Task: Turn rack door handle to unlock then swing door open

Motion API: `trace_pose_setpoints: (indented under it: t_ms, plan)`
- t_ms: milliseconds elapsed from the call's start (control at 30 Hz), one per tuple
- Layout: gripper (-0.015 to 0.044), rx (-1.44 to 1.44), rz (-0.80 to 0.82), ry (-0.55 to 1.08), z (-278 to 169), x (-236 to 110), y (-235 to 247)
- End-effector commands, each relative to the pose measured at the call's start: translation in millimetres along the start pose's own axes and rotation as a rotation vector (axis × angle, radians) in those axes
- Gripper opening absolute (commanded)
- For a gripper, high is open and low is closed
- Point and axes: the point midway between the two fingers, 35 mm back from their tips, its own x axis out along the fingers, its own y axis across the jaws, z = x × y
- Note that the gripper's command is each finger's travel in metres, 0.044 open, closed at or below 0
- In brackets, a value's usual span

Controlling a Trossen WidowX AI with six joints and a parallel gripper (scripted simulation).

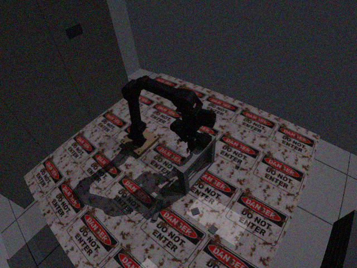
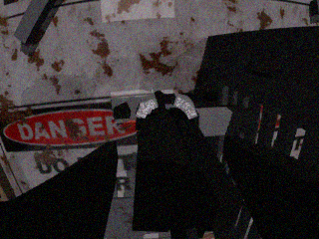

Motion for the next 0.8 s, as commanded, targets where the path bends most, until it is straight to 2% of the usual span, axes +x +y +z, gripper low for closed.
trace_pose_setpoints:
  t_ms: [0, 767]
  plan:
    - [0.0281, 0.199, 0.0, 0.003, -0.5, 0.3, 0.1]
    - [0.0281, 1.339, -0.002, 0.003, -0.6, 0.2, 0.1]
